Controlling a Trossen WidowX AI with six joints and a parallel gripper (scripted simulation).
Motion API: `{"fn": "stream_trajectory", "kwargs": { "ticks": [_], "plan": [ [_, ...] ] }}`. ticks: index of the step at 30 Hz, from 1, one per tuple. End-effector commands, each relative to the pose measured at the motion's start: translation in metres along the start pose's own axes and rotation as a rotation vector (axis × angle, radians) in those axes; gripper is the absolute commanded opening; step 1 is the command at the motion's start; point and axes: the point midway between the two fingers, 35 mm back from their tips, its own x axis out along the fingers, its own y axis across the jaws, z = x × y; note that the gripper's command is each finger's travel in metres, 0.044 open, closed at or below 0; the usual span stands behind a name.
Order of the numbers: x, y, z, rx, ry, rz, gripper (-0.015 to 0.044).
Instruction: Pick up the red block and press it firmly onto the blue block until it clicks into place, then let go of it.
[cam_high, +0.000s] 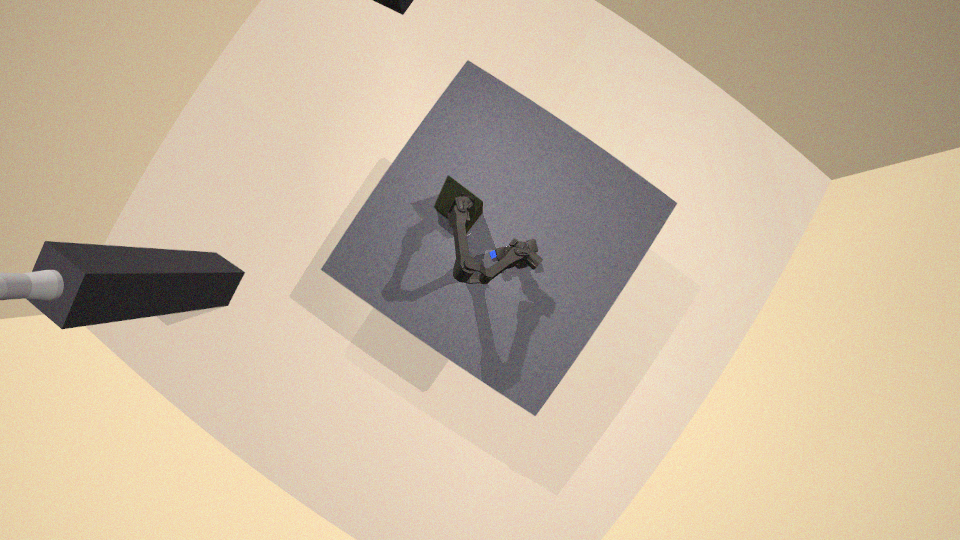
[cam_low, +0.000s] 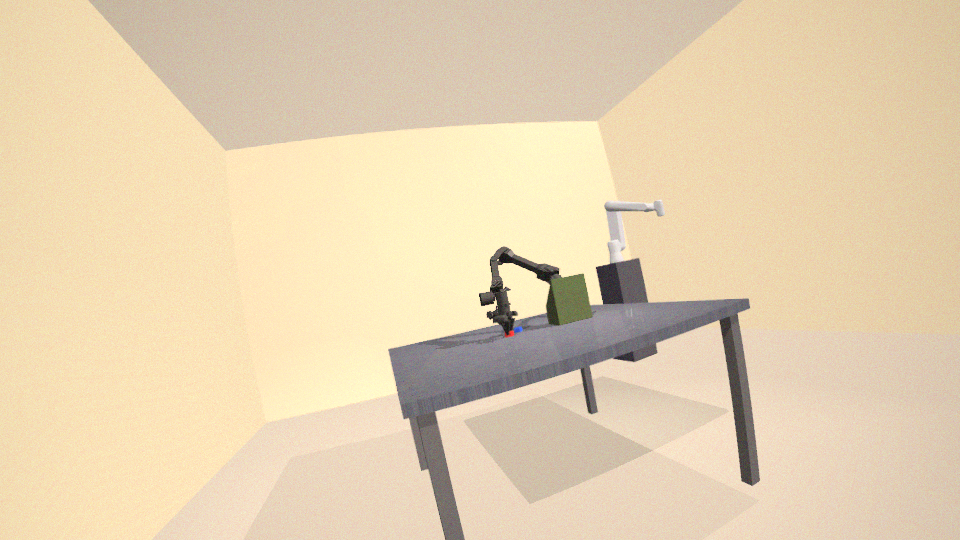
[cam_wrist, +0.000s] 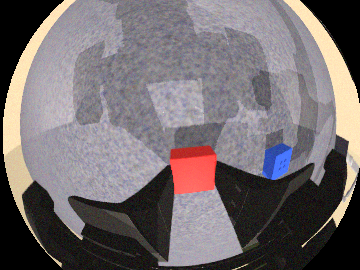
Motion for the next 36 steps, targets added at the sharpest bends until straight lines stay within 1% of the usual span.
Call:
{"fn": "stream_trajectory", "kwargs": {
  "ticks": [1, 3, 15, 27, 30, 36],
  "plan": [
    [0.000, -0.001, -0.001, -0.004, 0.000, -0.003, 0.0045],
    [-0.006, 0.000, 0.000, -0.004, 0.001, -0.001, 0.0000],
    [-0.061, 0.003, -0.001, -0.004, 0.006, 0.008, 0.0000],
    [-0.117, -0.006, -0.006, -0.004, 0.003, 0.002, 0.0000],
    [-0.119, -0.008, -0.006, -0.004, 0.003, 0.002, 0.0000],
    [-0.104, -0.028, -0.003, -0.033, 0.008, 0.008, 0.0000]
  ]
}}
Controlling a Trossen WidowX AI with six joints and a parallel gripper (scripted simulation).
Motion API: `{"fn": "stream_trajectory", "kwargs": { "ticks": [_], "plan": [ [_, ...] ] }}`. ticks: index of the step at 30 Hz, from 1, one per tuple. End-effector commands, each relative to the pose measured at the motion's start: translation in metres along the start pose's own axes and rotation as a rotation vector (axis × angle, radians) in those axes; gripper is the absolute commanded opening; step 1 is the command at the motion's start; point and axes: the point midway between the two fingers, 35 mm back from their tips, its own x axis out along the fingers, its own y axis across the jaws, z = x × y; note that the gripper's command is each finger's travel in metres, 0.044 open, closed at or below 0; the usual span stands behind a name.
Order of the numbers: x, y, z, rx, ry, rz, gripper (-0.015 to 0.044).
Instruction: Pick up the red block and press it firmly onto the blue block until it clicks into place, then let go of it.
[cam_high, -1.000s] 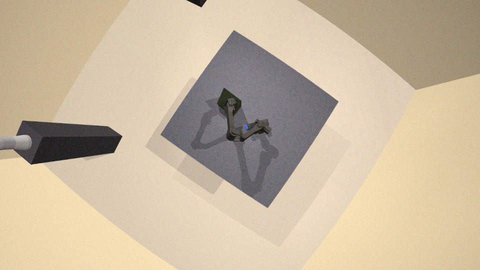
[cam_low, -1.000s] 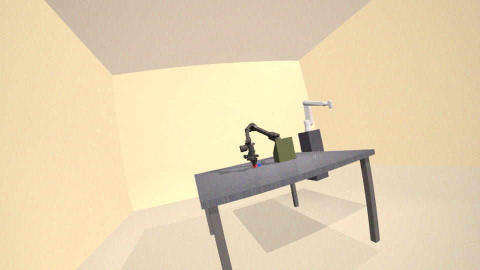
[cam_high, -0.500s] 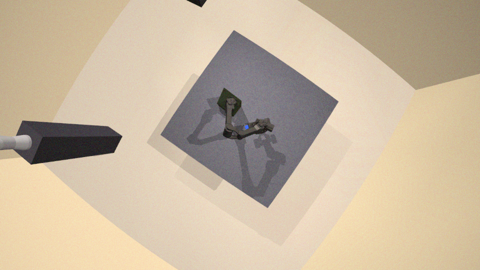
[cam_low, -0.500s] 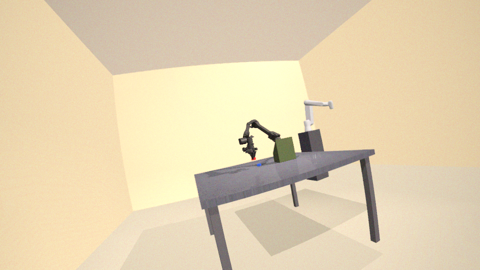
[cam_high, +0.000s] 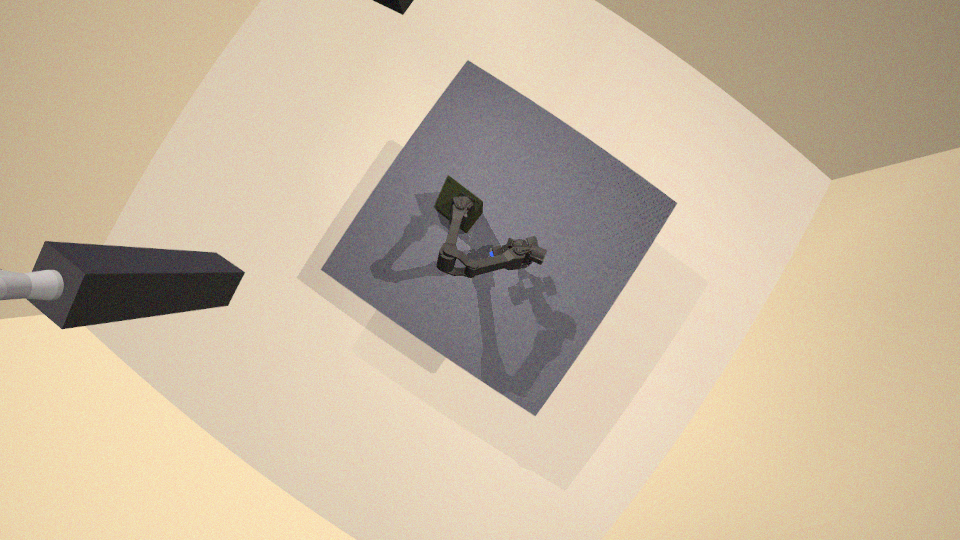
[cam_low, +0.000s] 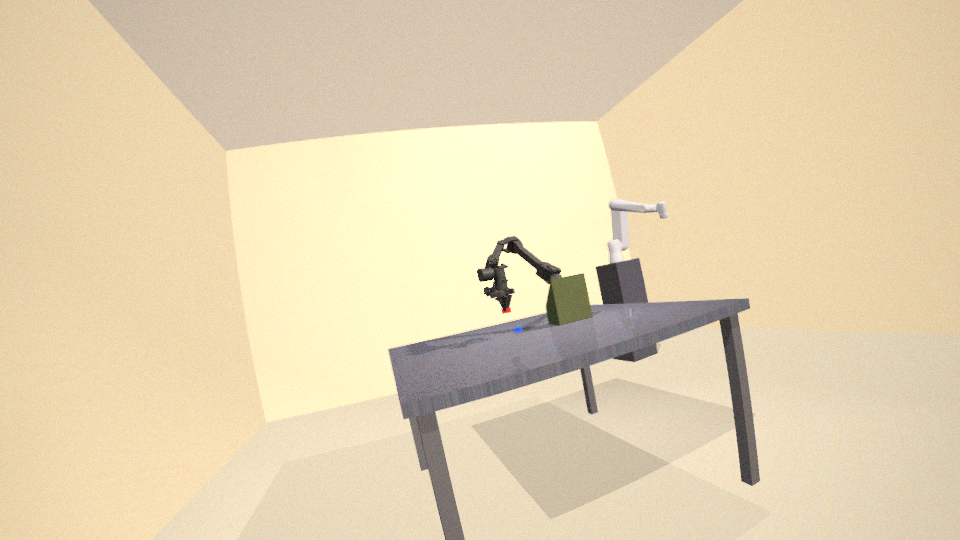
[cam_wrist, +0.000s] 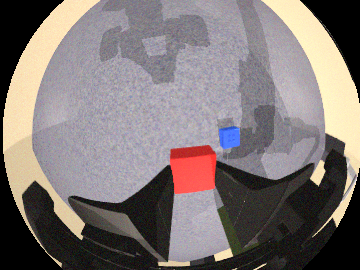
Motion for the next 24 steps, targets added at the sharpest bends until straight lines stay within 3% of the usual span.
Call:
{"fn": "stream_trajectory", "kwargs": {
  "ticks": [1, 17, 24],
  "plan": [
    [0.010, -0.015, -0.001, -0.016, 0.008, -0.005, 0.0000],
    [0.049, -0.080, -0.009, -0.099, 0.002, -0.018, 0.0000],
    [0.064, -0.083, -0.009, -0.102, 0.002, -0.019, 0.0000]
  ]
}}
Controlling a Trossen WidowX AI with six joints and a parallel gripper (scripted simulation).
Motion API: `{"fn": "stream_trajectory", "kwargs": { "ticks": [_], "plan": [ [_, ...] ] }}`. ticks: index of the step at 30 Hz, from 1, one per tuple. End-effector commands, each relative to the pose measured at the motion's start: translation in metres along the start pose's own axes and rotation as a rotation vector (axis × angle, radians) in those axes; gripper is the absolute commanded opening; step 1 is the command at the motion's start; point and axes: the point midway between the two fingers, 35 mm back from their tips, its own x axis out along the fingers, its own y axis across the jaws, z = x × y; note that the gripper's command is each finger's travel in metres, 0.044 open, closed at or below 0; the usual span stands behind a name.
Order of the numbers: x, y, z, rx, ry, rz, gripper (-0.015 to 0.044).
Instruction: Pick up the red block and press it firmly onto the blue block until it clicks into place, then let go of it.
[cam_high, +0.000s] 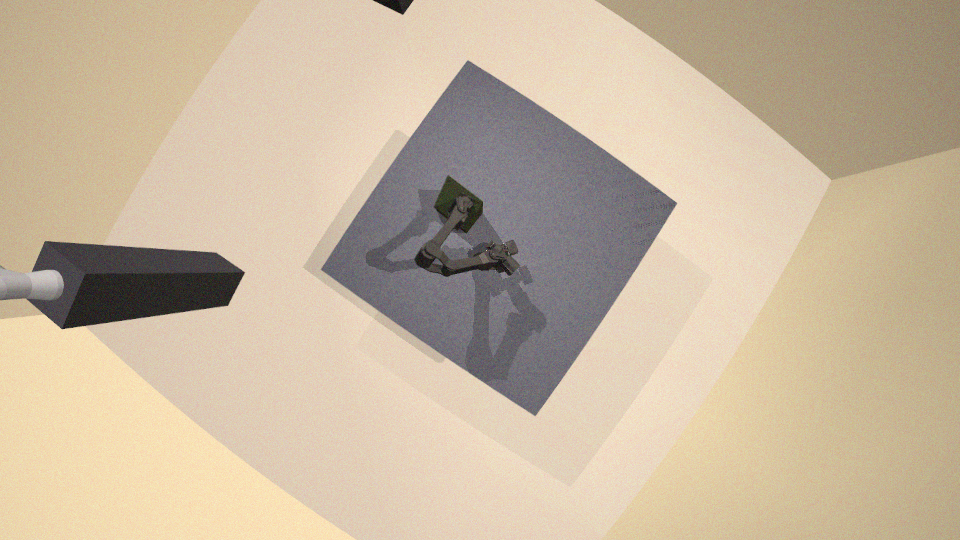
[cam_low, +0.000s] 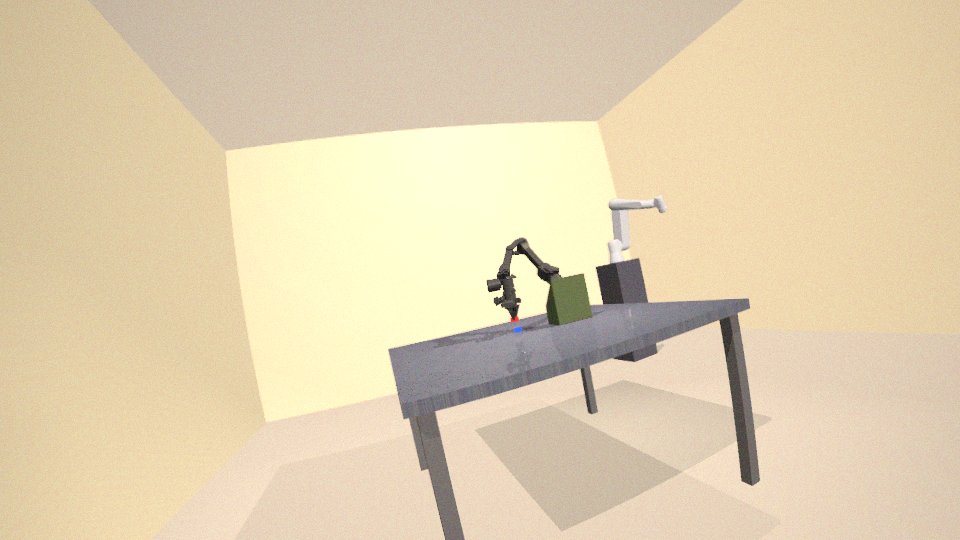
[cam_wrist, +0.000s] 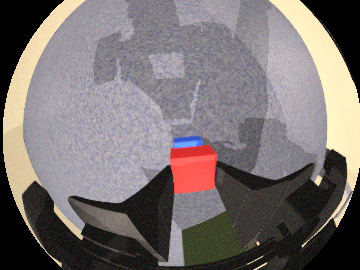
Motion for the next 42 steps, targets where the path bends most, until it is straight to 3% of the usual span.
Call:
{"fn": "stream_trajectory", "kwargs": {
  "ticks": [1, 15, 42],
  "plan": [
    [0.012, -0.002, -0.004, -0.009, 0.010, -0.006, 0.0000],
    [0.032, -0.002, -0.006, -0.010, 0.009, -0.008, 0.0000],
    [0.036, -0.001, -0.007, -0.010, 0.009, -0.008, 0.0000]
  ]
}}
